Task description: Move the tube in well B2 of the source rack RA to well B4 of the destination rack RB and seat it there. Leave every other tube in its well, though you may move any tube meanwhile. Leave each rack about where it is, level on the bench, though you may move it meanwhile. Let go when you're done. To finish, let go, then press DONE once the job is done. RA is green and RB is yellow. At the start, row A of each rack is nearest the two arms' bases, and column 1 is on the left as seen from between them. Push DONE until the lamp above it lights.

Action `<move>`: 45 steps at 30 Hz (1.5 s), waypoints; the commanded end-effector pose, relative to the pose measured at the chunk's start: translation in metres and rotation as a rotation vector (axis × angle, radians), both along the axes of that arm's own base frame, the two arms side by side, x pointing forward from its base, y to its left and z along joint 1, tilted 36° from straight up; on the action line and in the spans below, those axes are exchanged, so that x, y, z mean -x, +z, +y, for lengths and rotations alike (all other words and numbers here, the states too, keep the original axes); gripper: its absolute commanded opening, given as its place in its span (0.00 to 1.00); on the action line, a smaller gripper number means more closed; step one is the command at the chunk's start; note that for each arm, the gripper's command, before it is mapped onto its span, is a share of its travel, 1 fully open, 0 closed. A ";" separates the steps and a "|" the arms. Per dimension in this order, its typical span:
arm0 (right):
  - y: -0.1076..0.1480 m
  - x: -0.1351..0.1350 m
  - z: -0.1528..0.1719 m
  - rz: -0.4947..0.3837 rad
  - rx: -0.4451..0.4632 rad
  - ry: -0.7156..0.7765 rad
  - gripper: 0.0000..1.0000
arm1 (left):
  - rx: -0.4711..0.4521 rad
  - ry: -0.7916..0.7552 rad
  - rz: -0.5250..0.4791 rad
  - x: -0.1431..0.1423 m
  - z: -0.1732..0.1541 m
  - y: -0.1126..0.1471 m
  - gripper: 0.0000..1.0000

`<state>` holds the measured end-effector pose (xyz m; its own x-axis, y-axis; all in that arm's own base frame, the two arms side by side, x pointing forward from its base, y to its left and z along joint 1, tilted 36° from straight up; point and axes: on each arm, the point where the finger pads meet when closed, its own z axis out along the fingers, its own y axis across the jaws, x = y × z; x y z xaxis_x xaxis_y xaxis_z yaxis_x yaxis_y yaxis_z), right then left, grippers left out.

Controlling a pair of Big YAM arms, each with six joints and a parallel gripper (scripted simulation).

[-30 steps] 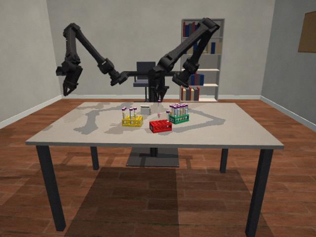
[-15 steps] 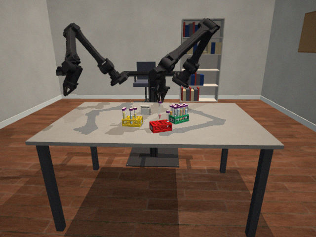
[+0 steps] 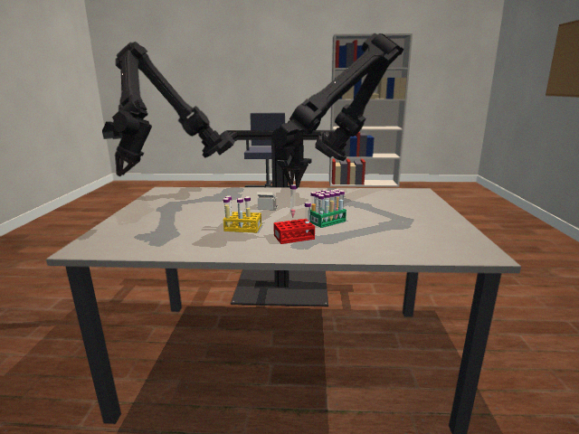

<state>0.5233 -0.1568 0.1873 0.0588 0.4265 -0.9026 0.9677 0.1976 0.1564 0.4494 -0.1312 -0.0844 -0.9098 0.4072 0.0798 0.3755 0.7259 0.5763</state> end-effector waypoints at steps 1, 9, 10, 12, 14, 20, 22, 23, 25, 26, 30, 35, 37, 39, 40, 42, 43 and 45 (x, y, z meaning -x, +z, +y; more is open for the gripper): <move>0.012 -0.007 0.002 -0.029 0.001 0.003 0.30 | -0.017 0.004 0.032 -0.003 0.009 -0.006 0.00; 0.012 -0.007 0.002 -0.029 0.001 0.003 0.30 | -0.024 0.004 0.046 0.009 0.015 -0.010 0.00; 0.012 -0.007 0.002 -0.029 0.001 0.003 0.30 | -0.022 0.004 0.042 0.008 0.015 -0.010 0.00; 0.012 -0.007 0.002 -0.029 0.001 0.003 0.30 | -0.017 0.004 0.032 0.007 0.014 -0.010 0.00; 0.012 -0.007 0.002 -0.029 0.001 0.003 0.30 | -0.012 0.004 0.021 0.005 0.014 -0.007 0.00; 0.012 -0.007 0.002 -0.029 0.001 0.003 0.30 | -0.003 0.004 0.006 0.001 0.012 0.000 0.00; 0.012 -0.007 0.002 -0.029 0.001 0.003 0.30 | 0.000 -0.005 0.000 0.000 0.001 0.002 0.00; 0.012 -0.007 0.002 -0.029 0.001 0.003 0.30 | 0.000 -0.005 0.000 0.000 0.001 0.002 0.00; 0.012 -0.007 0.002 -0.029 0.001 0.003 0.30 | -0.001 0.004 0.002 -0.003 0.010 0.000 0.00; 0.012 -0.007 0.002 -0.029 0.001 0.003 0.30 | 0.000 0.004 0.000 -0.006 0.009 -0.002 0.00; 0.012 -0.007 0.002 -0.029 0.001 0.003 0.30 | 0.003 0.004 -0.007 -0.014 0.007 -0.003 0.00; 0.012 -0.007 0.002 -0.029 0.001 0.003 0.30 | 0.002 0.004 -0.006 -0.016 0.008 -0.005 0.00; 0.012 -0.007 0.002 -0.029 0.001 0.003 0.30 | -0.002 0.004 0.003 -0.012 0.010 -0.007 0.00; 0.012 -0.007 0.002 -0.029 0.001 0.003 0.30 | -0.002 0.004 0.003 -0.011 0.011 -0.008 0.00; 0.012 -0.007 0.002 -0.029 0.001 0.003 0.30 | -0.002 0.004 0.003 -0.011 0.011 -0.008 0.00; 0.012 -0.007 0.002 -0.029 0.001 0.003 0.30 | -0.003 0.004 0.004 -0.011 0.011 -0.009 0.00; 0.012 -0.007 0.002 -0.029 0.001 0.003 0.30 | -0.003 0.004 0.005 -0.010 0.011 -0.009 0.00; 0.012 -0.007 0.002 -0.029 0.001 0.003 0.30 | -0.005 0.004 0.008 -0.009 0.012 -0.010 0.00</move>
